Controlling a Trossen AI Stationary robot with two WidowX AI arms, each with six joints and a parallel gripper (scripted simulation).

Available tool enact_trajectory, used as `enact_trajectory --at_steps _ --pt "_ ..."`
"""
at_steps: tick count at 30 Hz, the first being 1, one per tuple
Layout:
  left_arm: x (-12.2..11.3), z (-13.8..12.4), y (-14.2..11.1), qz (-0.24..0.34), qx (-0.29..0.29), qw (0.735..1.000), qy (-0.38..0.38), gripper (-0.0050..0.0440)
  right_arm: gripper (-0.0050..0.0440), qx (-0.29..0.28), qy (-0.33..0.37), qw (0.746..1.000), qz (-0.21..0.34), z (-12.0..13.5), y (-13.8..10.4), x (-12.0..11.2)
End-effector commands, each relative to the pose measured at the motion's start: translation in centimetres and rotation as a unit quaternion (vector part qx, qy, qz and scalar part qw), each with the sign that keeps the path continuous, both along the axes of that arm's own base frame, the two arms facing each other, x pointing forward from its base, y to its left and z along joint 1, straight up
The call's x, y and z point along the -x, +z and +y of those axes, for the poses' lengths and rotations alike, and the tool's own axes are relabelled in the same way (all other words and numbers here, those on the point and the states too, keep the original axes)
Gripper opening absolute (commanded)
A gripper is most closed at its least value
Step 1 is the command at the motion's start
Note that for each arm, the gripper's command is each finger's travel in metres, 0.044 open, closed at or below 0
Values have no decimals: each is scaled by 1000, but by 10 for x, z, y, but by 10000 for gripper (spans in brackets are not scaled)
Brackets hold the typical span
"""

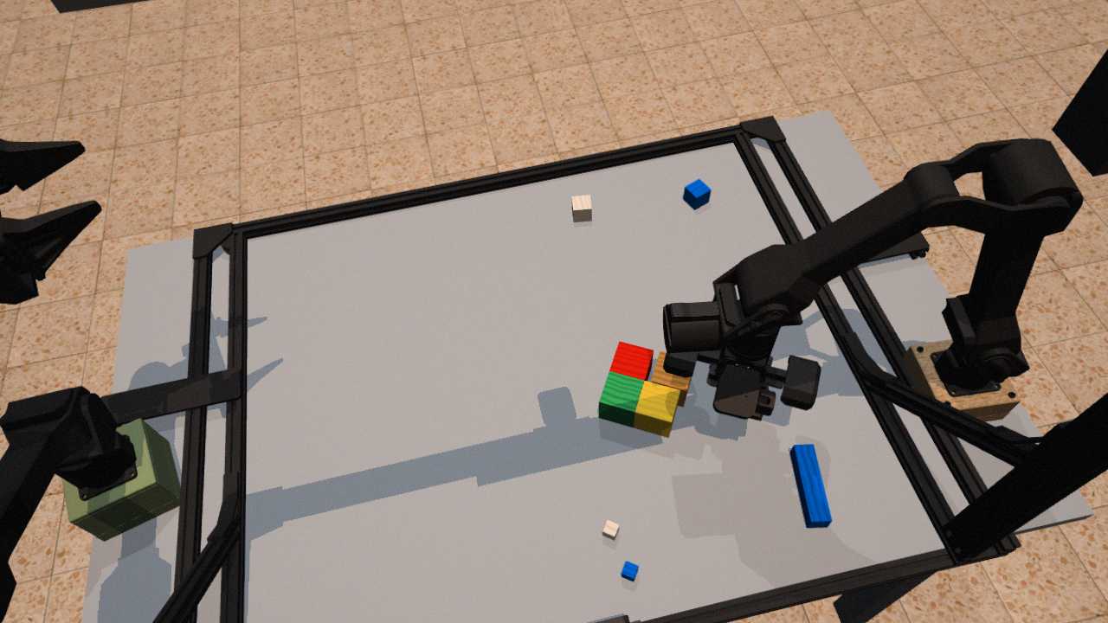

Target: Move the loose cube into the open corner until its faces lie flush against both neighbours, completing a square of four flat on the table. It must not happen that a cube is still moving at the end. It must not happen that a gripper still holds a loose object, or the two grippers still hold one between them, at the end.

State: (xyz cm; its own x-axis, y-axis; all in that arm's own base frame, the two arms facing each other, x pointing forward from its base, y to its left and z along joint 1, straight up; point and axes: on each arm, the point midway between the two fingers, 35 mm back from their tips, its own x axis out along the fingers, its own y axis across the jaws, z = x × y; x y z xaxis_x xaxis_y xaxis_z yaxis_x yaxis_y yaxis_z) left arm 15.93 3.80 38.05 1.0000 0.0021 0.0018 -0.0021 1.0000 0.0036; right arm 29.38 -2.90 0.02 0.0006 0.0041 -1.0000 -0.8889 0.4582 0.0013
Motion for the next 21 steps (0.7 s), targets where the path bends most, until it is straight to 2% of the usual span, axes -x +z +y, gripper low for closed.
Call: enact_trajectory --at_steps 1,21 --pt "0 0 0 0 2 1000 -1 400 0 2 2 1000 0 -1 0 -2" --pt "0 0 0 0 2 1000 -1 400 0 2 2 1000 0 -4 0 -6"
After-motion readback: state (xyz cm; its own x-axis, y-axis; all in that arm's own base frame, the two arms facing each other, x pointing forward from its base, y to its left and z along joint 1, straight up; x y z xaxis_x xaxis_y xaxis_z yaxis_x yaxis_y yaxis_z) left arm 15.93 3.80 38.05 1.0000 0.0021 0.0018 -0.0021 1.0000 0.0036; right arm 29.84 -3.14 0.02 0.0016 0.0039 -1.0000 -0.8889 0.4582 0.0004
